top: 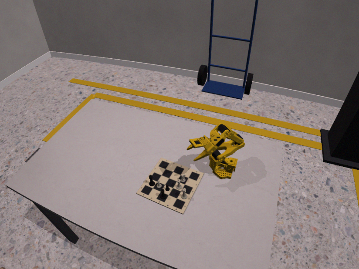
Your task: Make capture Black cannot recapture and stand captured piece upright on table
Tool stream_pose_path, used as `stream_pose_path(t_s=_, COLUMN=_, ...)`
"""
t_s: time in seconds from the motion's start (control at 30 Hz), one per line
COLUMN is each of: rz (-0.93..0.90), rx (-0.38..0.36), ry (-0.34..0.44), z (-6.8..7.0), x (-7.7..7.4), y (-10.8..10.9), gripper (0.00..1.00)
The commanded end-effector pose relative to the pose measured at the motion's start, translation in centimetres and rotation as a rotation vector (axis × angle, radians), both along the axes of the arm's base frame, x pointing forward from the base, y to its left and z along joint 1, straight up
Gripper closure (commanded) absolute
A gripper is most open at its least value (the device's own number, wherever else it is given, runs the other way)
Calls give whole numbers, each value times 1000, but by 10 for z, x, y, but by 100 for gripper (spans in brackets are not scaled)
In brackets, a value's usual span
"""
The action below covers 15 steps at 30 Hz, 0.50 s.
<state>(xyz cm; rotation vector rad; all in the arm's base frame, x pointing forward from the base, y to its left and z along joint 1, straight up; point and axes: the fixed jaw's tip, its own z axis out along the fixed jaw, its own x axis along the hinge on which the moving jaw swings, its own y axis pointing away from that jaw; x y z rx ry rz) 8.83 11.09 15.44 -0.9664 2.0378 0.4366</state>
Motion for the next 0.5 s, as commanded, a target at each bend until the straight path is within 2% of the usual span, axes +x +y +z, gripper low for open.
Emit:
stream_pose_path(t_s=0.0, rz=-59, rx=-57, ry=63, z=5, x=10, y=-1, gripper=68)
stream_pose_path(t_s=0.2, rz=-166, rx=-143, ry=160, z=13, x=38, y=2, gripper=76)
stream_pose_path(t_s=0.27, rz=-166, rx=-143, ry=160, z=13, x=38, y=2, gripper=76)
stream_pose_path(t_s=0.47, rz=-283, rx=-226, ry=278, z=8, x=77, y=3, gripper=84)
